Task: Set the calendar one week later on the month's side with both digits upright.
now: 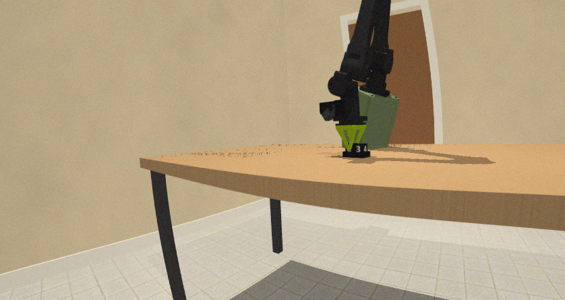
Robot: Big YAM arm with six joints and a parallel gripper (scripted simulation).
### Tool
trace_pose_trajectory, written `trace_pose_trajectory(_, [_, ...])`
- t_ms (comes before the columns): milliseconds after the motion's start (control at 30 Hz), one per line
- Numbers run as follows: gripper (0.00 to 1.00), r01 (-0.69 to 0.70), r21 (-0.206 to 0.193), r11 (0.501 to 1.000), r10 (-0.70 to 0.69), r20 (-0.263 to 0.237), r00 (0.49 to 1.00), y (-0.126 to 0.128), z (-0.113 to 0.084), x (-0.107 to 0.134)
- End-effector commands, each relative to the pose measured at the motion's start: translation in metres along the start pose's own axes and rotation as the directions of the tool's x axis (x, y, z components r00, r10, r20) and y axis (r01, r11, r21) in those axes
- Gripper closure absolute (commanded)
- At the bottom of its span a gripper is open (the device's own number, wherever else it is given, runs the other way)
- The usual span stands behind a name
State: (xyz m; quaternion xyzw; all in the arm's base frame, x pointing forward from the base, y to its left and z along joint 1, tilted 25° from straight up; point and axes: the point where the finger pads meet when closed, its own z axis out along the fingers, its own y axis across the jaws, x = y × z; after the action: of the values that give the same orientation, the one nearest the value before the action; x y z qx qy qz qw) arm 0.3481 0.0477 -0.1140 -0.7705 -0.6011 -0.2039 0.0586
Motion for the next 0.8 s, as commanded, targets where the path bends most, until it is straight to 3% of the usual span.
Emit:
trace_pose_trajectory(0, [0.75, 0.007, -0.005, 1.0, -0.007, 0.0, 1.0, 0.0041, 0.0041, 0.0042])
trace_pose_trajectory(333, [0.75, 0.007, -0.005, 1.0, -0.007, 0.0, 1.0, 0.0041, 0.0041, 0.0042])
trace_pose_trajectory(667, [0.6, 0.007, -0.005, 1.0, -0.007, 0.0, 1.0, 0.0041, 0.0041, 0.0042])
trace_pose_trajectory(767, [0.6, 0.007, -0.005, 1.0, -0.007, 0.0, 1.0, 0.0041, 0.0041, 0.0042])
